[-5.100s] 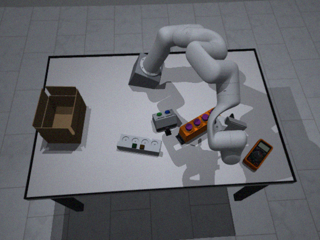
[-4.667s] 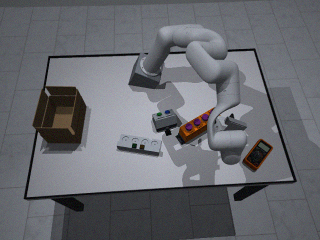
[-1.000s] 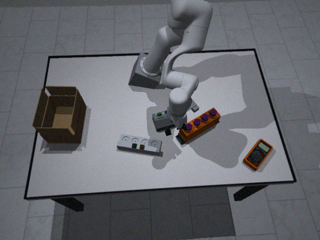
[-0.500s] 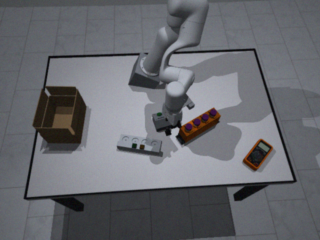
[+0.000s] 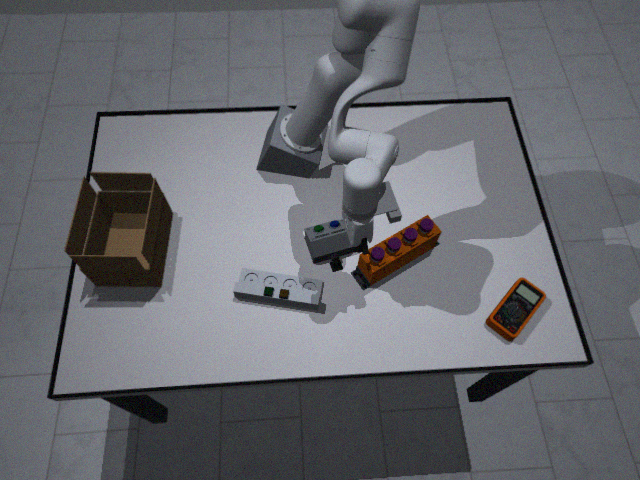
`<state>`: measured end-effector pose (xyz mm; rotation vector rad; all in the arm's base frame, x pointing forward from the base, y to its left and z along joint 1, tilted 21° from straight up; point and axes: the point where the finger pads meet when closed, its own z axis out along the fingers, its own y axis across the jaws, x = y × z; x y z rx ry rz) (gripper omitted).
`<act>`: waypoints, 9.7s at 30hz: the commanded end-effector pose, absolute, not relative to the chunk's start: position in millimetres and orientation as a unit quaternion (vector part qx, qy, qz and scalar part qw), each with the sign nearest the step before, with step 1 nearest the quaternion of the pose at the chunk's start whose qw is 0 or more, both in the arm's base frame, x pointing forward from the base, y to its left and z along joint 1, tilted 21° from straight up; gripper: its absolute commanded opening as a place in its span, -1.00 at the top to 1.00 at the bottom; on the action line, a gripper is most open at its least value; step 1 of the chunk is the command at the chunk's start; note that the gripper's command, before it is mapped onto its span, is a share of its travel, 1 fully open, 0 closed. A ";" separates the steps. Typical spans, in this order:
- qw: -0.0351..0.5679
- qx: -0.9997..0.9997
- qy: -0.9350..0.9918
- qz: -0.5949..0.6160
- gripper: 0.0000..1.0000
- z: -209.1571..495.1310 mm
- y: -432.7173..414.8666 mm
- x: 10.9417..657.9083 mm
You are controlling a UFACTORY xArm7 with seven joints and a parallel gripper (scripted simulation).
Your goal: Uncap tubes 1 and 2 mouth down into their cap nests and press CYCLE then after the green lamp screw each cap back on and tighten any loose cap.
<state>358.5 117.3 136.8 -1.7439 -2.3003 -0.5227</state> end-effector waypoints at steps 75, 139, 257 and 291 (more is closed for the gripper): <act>0.123 -0.757 -0.627 -0.140 0.08 164.4 306.5 284.7; 0.007 -0.189 -0.964 -0.186 1.00 160.1 308.3 284.9; -0.006 -0.121 -0.975 -0.186 1.00 161.0 307.9 284.9; 0.048 -0.395 -0.900 -0.181 0.08 160.9 307.9 284.9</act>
